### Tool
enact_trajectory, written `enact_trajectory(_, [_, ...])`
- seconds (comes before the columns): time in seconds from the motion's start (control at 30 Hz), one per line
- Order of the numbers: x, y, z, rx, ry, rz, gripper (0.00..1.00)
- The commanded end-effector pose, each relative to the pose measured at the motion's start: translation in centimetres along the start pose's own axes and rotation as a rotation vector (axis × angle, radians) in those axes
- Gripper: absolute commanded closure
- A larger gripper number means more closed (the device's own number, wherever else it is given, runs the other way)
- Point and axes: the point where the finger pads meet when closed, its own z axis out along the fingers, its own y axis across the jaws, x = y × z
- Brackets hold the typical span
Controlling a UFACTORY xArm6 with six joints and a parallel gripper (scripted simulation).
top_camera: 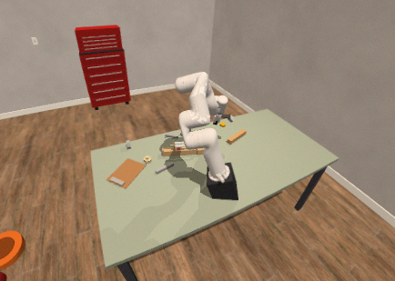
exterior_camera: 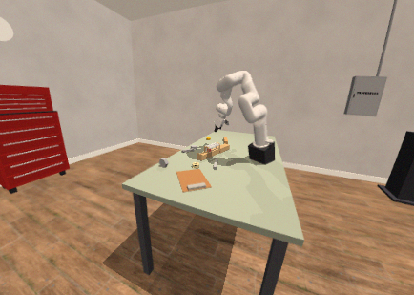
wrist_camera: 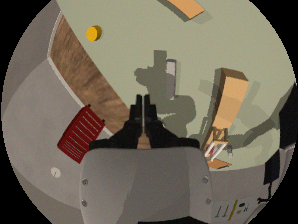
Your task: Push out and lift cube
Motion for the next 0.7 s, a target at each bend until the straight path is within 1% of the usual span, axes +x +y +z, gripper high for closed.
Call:
enact_trajectory(0.0, [-6.4, 1.9, -0.1, -0.067, -0.011, -0.055, 1.0])
enact_trajectory(0.03, [-7.8, 3.0, 0.0, -0.113, -0.021, -0.106, 1.0])
enact_trajectory(0.1, [-10.2, 3.8, 0.0, -0.113, -0.021, -0.106, 1.0])
enact_trajectory(0.13, [-10.3, 3.9, 0.0, -0.113, -0.021, -0.106, 1.0])
enact_trajectory(0.17, [-12.4, 5.4, -0.1, -0.157, -0.029, -0.158, 1.0])
enact_trajectory(0.23, [-12.4, 5.4, -0.1, -0.157, -0.029, -0.158, 1.0])
enact_trajectory(0.27, [-13.9, 6.1, -0.2, -0.157, -0.029, -0.158, 1.0])
enact_trajectory(0.3, [-16.3, 8.1, -0.4, -0.197, -0.035, -0.21, 1.0])
enact_trajectory(0.33, [-17.1, 8.5, -0.5, -0.197, -0.035, -0.21, 1.0])
enact_trajectory(0.4, [-17.3, 8.6, -0.5, -0.197, -0.035, -0.21, 1.0])
enact_trajectory(0.43, [-19.7, 10.8, -0.8, -0.234, -0.039, -0.262, 1.0])
enact_trajectory(0.47, [-20.2, 11.2, -0.9, -0.234, -0.039, -0.262, 1.0])
enact_trajectory(0.53, [-20.2, 11.2, -0.9, -0.234, -0.039, -0.262, 1.0])
enact_trajectory(0.57, [-22.8, 13.8, -1.5, -0.267, -0.041, -0.314, 1.0])
enact_trajectory(0.63, [-22.8, 13.8, -1.5, -0.267, -0.041, -0.314, 1.0])
enact_trajectory(0.67, [-24.8, 16.3, -2.1, -0.296, -0.043, -0.365, 1.0])
